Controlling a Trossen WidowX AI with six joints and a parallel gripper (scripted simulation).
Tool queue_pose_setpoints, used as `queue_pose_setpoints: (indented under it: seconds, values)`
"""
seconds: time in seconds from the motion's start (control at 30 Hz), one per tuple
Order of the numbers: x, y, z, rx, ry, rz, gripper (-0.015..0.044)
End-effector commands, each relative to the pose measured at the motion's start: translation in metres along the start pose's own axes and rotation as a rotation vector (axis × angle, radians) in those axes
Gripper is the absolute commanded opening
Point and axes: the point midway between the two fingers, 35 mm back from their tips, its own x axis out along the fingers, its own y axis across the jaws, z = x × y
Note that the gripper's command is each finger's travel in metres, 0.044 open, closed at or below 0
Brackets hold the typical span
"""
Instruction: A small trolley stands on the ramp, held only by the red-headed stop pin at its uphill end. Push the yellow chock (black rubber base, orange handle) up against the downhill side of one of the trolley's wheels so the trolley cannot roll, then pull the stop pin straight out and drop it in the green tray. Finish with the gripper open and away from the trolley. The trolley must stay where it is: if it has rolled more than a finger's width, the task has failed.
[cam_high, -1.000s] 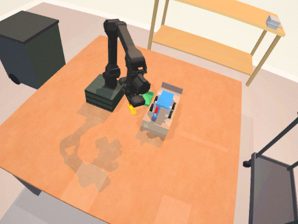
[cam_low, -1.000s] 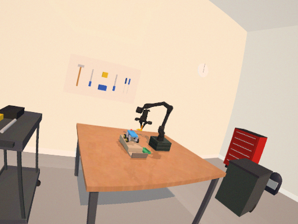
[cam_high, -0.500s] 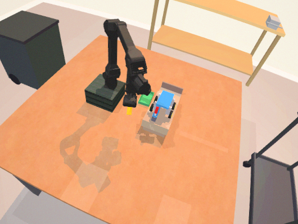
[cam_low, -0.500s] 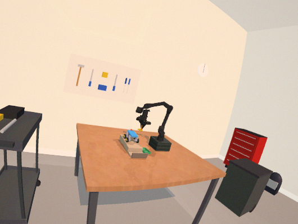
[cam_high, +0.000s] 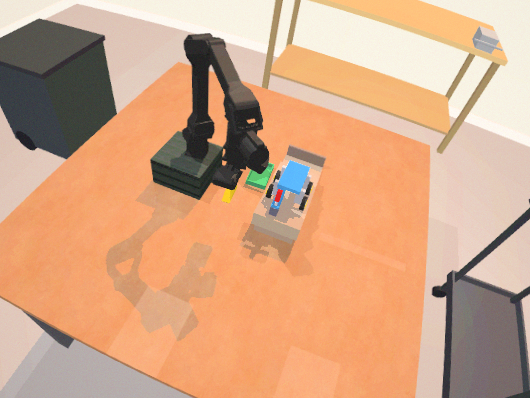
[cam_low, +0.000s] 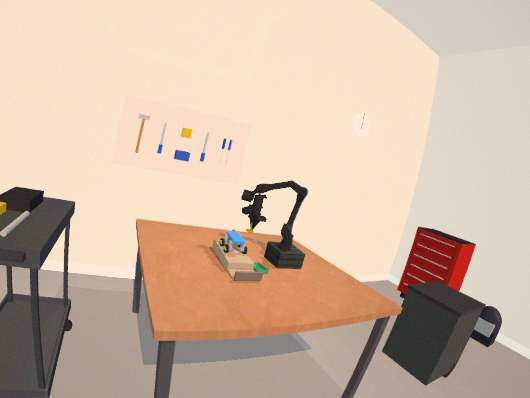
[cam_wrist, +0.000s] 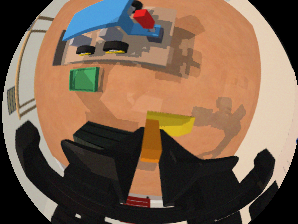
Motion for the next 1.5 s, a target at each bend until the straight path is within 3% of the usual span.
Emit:
queue_pose_setpoints:
  seconds: [0.0,1.47]
  values:
    - [0.001,0.013,0.004,0.040,-0.001,0.005,0.0000]
    - [0.010,0.166,0.055,0.066,-0.006,0.022,0.0000]
